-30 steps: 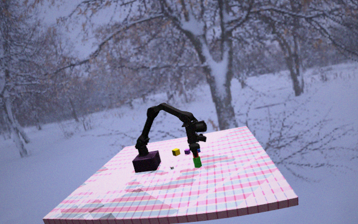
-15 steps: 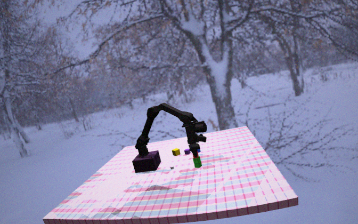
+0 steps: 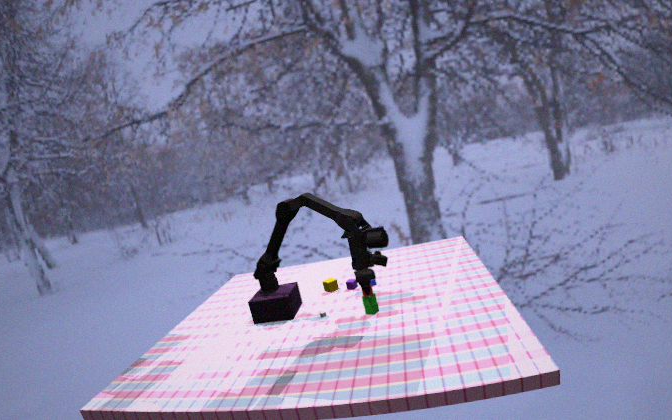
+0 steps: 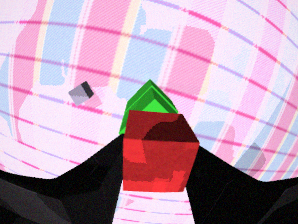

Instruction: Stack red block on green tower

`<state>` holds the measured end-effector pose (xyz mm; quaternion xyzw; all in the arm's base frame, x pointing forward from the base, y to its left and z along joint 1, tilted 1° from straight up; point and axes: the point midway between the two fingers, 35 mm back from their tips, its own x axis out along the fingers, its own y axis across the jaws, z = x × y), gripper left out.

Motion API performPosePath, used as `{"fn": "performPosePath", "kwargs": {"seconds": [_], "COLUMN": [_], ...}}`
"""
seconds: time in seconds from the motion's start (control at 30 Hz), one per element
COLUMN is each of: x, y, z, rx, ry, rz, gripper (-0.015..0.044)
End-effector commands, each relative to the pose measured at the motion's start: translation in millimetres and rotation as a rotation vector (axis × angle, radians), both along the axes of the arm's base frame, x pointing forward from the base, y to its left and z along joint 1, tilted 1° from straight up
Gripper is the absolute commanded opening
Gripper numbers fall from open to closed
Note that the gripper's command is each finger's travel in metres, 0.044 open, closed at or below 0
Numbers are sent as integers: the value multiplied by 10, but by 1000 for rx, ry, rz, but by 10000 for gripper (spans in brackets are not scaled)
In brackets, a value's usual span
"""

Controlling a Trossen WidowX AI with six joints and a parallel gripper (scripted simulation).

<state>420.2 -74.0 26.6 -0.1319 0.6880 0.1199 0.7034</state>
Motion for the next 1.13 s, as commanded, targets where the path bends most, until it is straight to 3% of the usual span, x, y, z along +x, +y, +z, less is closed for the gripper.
{"fn": "performPosePath", "kwargs": {"seconds": [0.0,0.37,1.1], "x": [-1,-1,-1], "y": [0,0,0], "z": [-7,-7,-7], "rx": [0,0,0], "ry": [1,1,1], "rz": [0,0,0], "gripper": [157,440,440]}}
